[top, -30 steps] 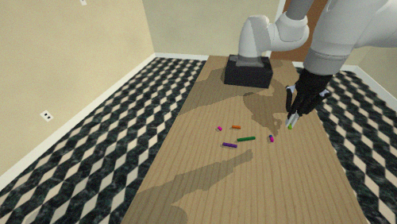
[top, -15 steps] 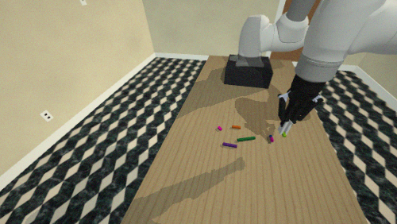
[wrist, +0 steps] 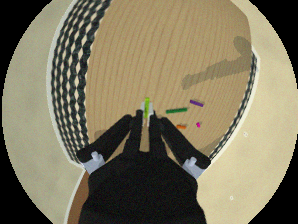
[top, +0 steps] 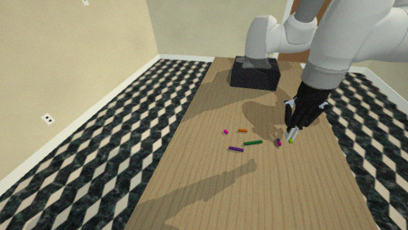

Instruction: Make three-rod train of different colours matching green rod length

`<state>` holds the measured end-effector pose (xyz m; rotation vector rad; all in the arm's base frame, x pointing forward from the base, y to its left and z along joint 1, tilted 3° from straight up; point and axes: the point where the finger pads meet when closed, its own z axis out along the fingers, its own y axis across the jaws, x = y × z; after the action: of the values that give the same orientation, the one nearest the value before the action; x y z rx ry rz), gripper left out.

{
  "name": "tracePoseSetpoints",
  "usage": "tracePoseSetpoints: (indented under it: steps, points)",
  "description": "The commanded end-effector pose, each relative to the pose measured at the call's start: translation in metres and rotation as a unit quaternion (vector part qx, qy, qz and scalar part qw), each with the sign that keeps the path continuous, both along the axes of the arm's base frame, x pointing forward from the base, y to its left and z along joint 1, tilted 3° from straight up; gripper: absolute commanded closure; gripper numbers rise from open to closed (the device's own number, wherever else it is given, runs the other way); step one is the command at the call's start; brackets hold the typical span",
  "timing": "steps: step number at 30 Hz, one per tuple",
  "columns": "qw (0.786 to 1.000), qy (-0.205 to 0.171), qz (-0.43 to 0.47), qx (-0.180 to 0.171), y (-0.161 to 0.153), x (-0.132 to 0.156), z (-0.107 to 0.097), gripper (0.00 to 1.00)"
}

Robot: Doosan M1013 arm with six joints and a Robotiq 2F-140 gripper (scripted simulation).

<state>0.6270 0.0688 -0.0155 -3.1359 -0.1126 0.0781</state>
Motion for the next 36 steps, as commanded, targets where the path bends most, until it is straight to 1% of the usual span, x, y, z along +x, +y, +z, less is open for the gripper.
tracePoseSetpoints:
  steps: [1,11,13,19,24,36]
  points:
    - [1.000,0.000,0.000,0.000,0.000,0.000,-0.009,0.97]
    - [1.000,0.000,0.000,0.000,0.000,-0.002,-0.052,0.97]
    - [1.000,0.000,0.000,0.000,0.000,-0.002,-0.052,0.97]
    - [1.000,0.000,0.000,0.000,0.000,-0.003,-0.069,0.97]
    - [1.000,0.000,0.000,0.000,0.000,-0.003,-0.073,0.97]
    - [1.000,0.000,0.000,0.000,0.000,-0.003,-0.073,0.97]
